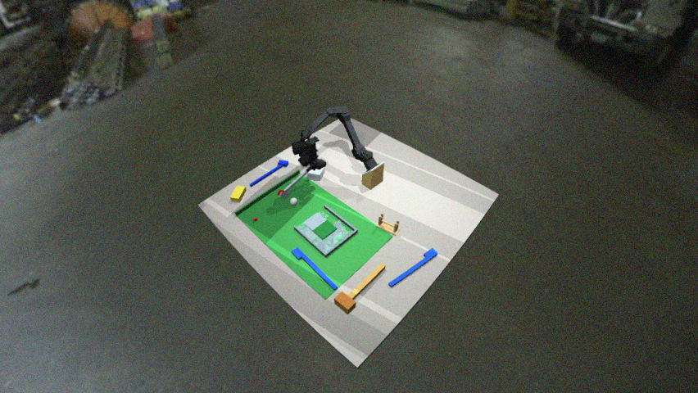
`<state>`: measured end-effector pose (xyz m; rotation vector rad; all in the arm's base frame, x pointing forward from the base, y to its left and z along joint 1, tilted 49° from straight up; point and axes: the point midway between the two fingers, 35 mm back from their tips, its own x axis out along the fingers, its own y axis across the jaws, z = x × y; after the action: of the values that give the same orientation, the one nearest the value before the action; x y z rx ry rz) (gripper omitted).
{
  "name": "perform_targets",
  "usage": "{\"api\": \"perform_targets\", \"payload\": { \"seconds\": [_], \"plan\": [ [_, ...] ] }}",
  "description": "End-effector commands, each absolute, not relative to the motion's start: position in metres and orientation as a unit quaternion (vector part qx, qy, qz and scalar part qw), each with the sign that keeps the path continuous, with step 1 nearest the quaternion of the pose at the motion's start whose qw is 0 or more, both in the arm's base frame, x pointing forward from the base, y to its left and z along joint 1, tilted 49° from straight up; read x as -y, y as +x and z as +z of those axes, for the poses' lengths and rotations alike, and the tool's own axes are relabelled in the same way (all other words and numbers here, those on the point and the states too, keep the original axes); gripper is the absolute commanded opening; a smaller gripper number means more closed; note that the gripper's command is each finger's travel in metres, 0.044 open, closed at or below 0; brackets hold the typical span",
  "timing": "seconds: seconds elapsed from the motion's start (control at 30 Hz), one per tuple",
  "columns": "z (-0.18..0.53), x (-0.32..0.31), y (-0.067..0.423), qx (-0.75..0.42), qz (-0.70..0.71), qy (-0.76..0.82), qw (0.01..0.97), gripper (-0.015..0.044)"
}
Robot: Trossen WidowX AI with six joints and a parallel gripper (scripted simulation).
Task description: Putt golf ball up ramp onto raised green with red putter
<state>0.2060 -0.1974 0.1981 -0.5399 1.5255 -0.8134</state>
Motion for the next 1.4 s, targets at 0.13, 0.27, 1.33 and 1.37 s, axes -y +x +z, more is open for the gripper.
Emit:
{"api": "perform_targets", "payload": {
  "seconds": [0.13, 0.27, 1.33, 1.37],
  "plan": [
    [0.19, 0.204, 0.204, -0.662, -0.35, -0.235, 0.619, 0.0],
    [0.193, 0.203, 0.204, -0.663, -0.354, -0.235, 0.617, 0.0],
    [0.185, 0.203, 0.21, -0.667, -0.343, -0.23, 0.62, 0.0],
    [0.174, 0.195, 0.213, -0.667, -0.342, -0.229, 0.621, 0.0]
  ]
}}
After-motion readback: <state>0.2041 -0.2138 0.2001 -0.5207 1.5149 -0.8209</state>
